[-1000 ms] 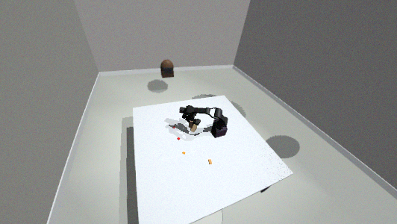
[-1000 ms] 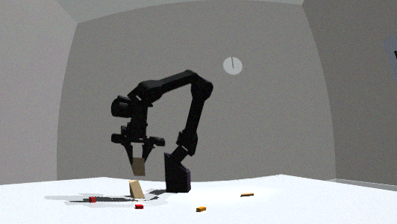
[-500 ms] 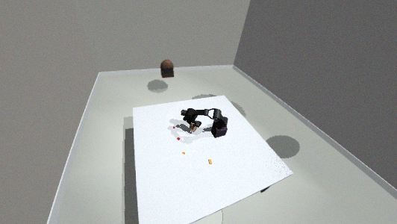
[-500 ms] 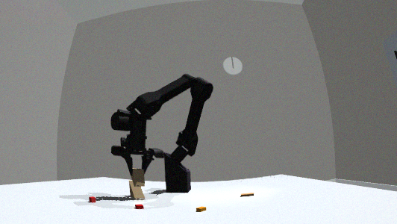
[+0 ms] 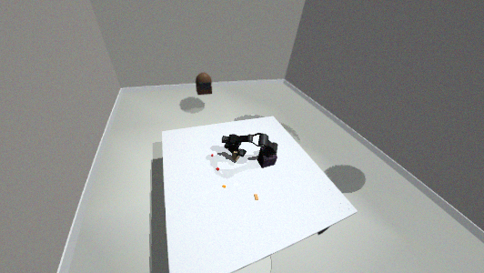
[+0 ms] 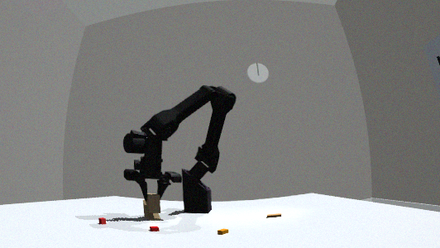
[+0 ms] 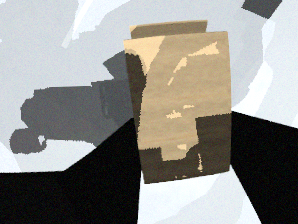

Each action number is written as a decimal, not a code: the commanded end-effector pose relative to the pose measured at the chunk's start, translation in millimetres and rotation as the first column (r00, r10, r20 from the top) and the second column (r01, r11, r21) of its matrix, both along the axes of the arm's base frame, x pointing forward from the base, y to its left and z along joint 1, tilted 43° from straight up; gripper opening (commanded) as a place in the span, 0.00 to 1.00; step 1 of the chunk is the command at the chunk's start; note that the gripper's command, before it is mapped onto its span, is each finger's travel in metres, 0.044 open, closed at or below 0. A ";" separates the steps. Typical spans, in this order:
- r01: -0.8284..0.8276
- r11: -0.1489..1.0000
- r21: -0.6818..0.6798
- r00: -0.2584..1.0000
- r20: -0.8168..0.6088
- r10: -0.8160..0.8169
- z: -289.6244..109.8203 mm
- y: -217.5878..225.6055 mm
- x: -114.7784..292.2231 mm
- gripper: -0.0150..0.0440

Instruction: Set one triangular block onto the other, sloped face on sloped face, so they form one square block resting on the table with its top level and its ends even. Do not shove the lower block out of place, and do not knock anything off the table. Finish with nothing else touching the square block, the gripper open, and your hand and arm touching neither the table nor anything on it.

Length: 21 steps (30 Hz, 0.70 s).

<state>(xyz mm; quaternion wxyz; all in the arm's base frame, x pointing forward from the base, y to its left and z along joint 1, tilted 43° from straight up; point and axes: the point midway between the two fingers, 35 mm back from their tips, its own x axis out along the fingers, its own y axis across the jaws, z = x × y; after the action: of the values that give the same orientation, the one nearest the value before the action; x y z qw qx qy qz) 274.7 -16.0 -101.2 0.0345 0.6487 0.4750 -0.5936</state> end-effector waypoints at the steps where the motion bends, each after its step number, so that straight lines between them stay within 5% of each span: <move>1: 0.006 1.000 0.002 1.000 0.000 -0.006 -0.4 1.1 -0.4 0.25; 21: 0.009 1.000 0.003 1.000 0.000 -0.009 -5.0 3.8 -1.7 0.25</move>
<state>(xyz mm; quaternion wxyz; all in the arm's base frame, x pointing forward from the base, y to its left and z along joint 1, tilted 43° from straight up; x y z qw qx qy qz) 273.4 -13.7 -104.5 0.0333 0.6499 0.4737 -0.5935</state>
